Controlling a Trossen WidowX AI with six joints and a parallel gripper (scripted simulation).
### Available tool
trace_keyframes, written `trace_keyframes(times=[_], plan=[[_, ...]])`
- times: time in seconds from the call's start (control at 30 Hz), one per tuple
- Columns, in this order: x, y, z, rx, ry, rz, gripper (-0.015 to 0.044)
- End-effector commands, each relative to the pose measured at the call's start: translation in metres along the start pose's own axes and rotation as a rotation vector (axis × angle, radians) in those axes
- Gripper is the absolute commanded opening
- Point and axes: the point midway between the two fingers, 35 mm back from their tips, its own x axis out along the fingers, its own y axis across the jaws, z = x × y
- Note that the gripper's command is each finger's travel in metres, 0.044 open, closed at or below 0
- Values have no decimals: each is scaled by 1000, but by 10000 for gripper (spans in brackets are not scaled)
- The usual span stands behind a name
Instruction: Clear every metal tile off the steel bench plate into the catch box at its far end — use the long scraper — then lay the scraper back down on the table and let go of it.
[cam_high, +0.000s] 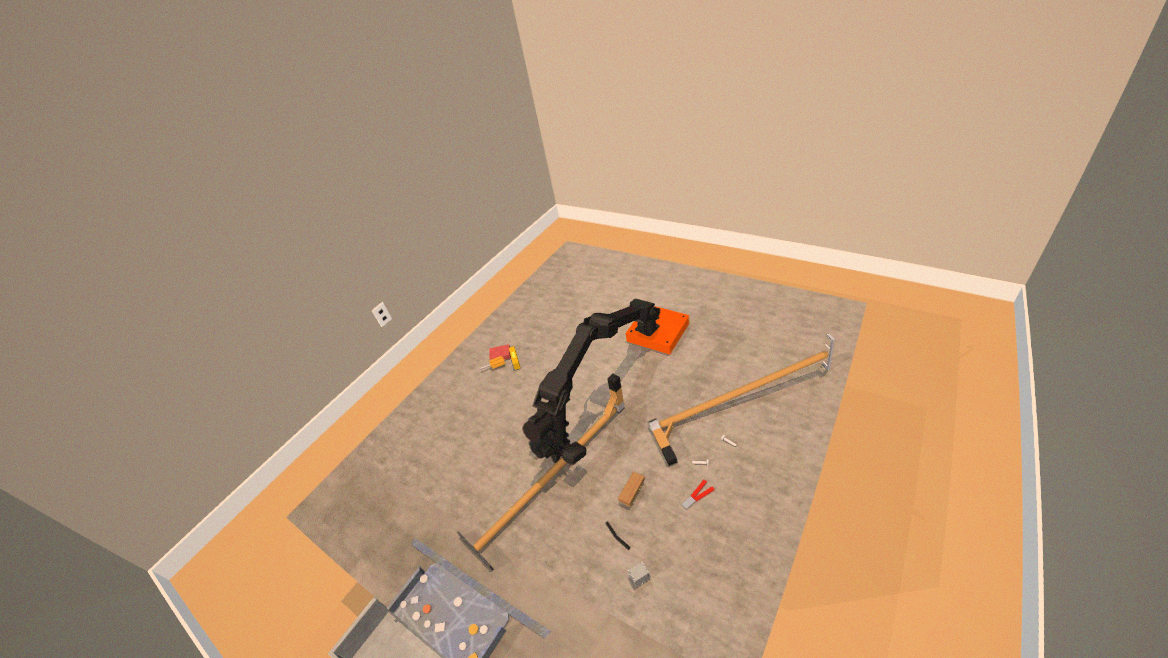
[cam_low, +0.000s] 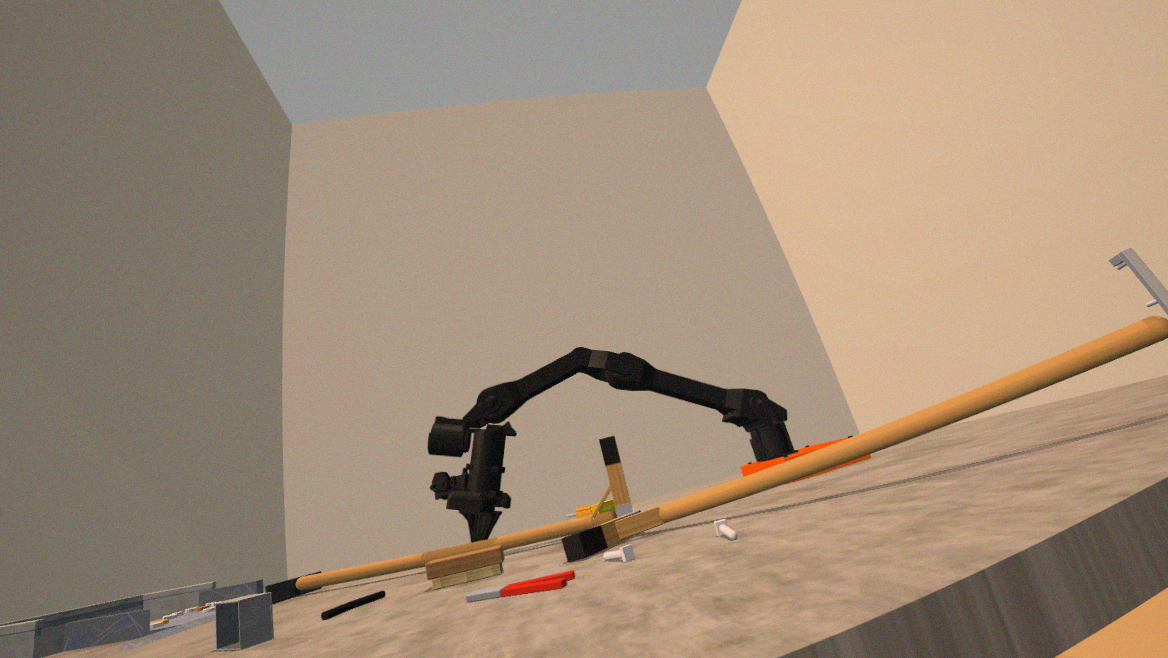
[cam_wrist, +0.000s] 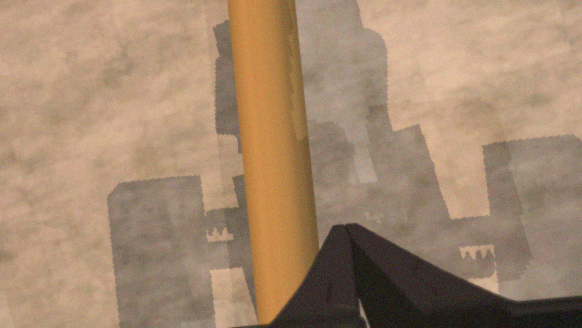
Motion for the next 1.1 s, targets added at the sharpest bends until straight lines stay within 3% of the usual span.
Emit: trace_keyframes(times=[0.0, 0.17, 0.67, 1.07], plan=[[1, 9, 0, -5, -5, 7, 0], [-2, 4, 1, -2, -5, 2, 0], [-56, 4, 12, -2, -53, 11, 0], [-57, 4, 14, 1, -61, 12, 0]])
